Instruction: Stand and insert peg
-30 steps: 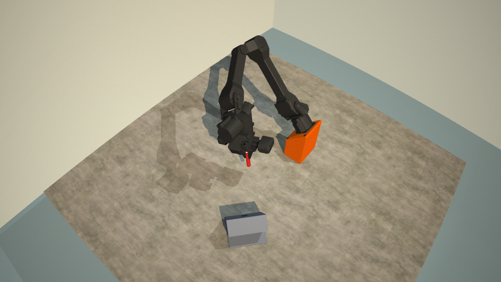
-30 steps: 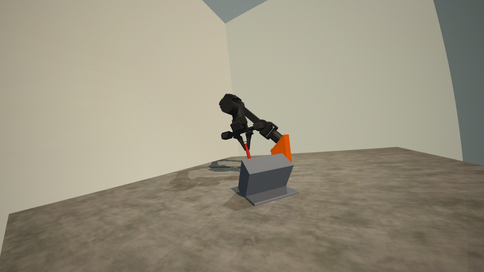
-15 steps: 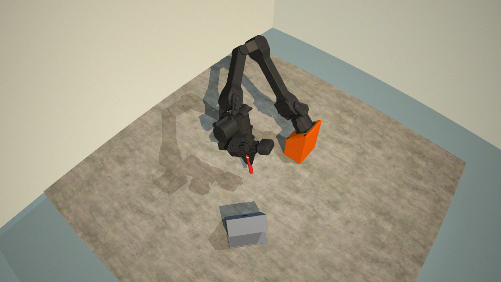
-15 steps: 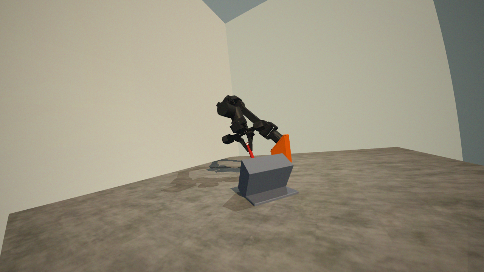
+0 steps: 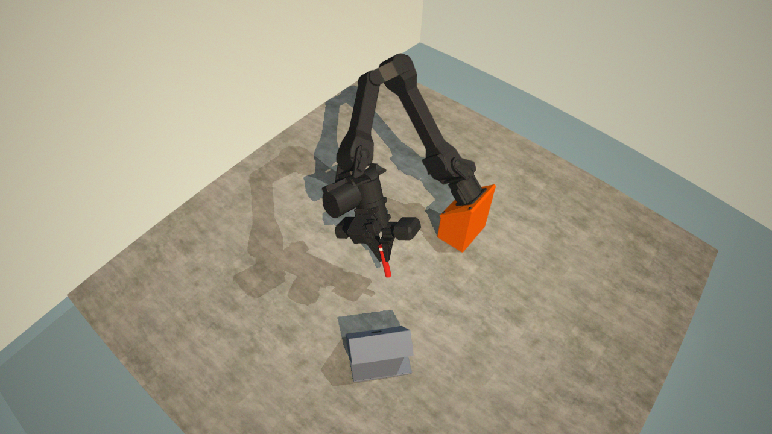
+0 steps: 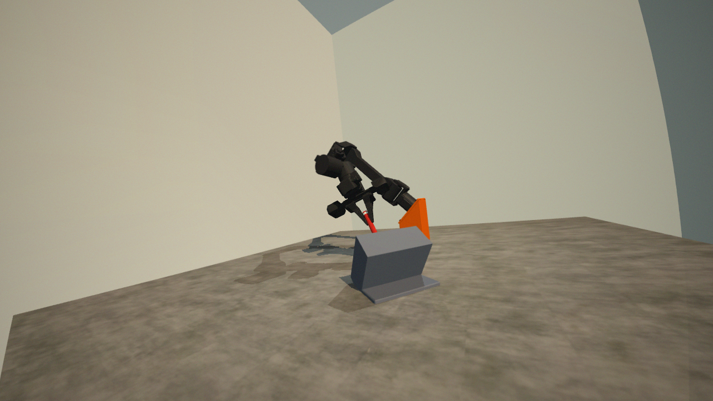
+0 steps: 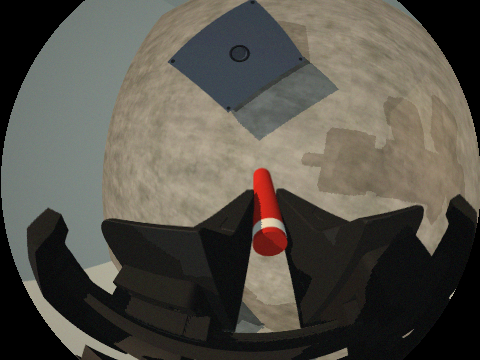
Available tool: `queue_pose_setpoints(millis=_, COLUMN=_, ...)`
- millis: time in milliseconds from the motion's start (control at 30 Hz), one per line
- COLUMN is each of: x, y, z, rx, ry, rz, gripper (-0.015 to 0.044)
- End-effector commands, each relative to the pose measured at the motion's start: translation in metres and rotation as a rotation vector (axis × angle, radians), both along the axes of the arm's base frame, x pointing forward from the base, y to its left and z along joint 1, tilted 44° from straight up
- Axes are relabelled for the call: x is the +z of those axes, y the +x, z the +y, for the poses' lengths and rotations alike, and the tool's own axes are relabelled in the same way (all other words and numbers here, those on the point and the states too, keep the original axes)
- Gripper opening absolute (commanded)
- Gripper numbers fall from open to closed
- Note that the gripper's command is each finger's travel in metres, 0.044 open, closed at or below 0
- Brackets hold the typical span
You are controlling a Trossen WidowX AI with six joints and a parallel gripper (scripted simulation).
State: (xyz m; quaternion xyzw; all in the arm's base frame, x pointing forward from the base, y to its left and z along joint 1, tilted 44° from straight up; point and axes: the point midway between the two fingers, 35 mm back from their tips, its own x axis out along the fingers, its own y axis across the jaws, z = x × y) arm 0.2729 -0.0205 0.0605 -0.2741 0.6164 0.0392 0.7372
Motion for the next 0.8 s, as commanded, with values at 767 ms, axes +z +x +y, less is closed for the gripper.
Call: queue_pose_setpoints(millis=767, x=-0.001, y=0.028, z=0.01, rx=0.149, ry=0.201, rz=-0.164, gripper=0.0)
